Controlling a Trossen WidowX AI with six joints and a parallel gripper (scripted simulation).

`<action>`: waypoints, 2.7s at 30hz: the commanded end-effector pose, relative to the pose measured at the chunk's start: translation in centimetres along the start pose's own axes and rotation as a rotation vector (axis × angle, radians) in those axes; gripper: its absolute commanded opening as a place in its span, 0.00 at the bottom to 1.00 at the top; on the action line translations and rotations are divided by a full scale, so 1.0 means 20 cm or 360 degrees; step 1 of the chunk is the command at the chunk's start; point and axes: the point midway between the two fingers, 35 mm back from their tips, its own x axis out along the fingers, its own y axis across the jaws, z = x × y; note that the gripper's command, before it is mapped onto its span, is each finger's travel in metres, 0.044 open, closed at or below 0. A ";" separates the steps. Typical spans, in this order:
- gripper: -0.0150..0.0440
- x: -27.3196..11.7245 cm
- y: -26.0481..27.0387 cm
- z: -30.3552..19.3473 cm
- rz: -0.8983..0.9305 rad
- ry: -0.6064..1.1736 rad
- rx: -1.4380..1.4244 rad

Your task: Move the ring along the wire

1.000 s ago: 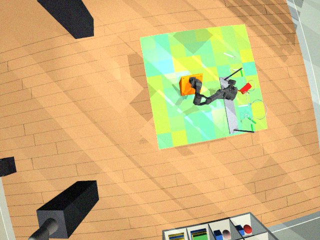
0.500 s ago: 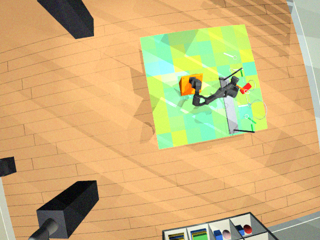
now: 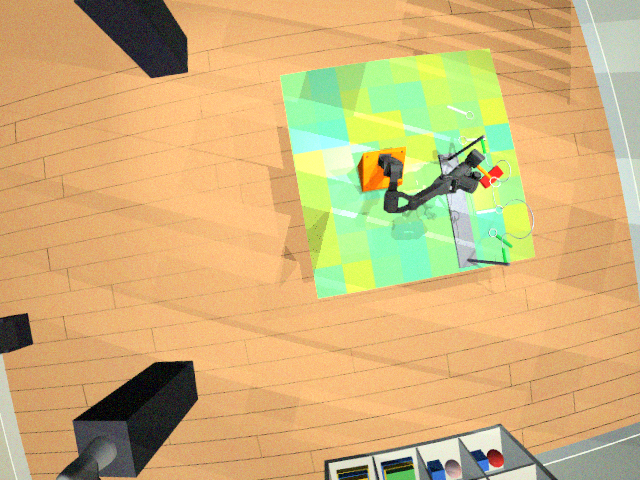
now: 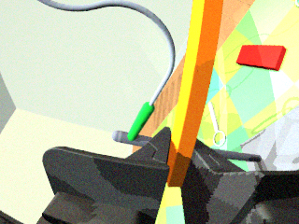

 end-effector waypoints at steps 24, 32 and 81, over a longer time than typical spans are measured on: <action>0.00 -0.08 0.30 0.06 0.0318 0.0066 0.0533; 0.00 -0.10 0.36 0.09 0.0379 0.0081 0.0644; 0.00 -0.11 0.33 0.12 0.0075 0.0011 0.0095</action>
